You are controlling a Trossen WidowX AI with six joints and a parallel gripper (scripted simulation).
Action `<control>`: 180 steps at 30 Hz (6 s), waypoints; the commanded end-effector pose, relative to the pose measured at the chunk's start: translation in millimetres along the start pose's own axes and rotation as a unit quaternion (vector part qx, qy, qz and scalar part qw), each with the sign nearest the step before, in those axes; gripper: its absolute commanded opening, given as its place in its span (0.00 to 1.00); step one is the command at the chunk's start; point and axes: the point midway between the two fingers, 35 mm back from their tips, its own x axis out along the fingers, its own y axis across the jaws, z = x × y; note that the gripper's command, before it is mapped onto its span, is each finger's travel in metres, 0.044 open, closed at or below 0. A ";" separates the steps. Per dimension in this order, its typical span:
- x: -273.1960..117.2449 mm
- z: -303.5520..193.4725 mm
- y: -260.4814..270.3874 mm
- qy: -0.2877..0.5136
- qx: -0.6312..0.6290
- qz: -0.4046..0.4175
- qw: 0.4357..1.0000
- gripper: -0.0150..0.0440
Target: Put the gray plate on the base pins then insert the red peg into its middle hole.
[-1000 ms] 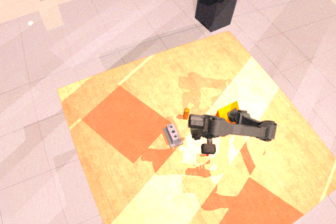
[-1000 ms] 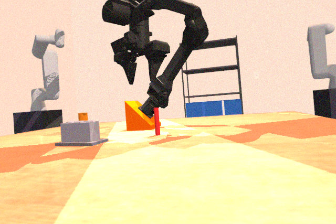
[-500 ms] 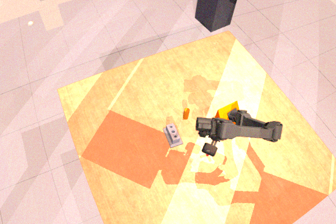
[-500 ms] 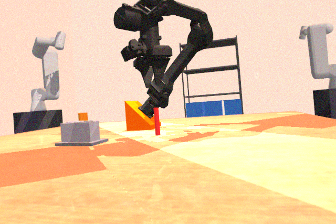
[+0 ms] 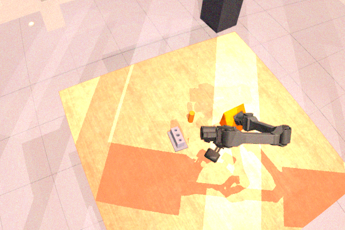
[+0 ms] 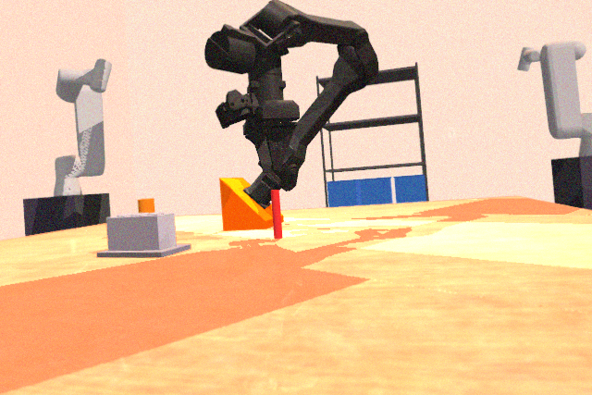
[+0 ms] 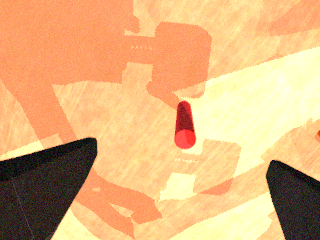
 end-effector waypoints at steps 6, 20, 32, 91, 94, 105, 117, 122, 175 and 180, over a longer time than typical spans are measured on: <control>17.4 -4.5 -1.5 0.004 0.005 0.000 1.000 1.00; 40.2 -3.6 -0.5 0.003 0.005 0.000 1.000 1.00; 59.6 -4.2 -0.8 0.004 0.005 0.000 1.000 1.00; -7.5 1.4 2.3 -0.005 0.033 0.008 0.999 0.25; -1.7 0.8 1.9 -0.003 0.034 0.009 0.999 0.25; -7.2 28.0 12.4 -0.004 0.029 0.007 1.000 0.25; -11.5 62.1 20.3 -0.005 0.024 0.005 1.000 0.25; -12.6 76.9 22.4 -0.005 0.022 0.005 1.000 0.25; -4.1 208.3 11.7 -0.001 0.003 0.000 1.000 0.25; -4.1 208.3 11.7 -0.001 0.003 0.000 1.000 0.25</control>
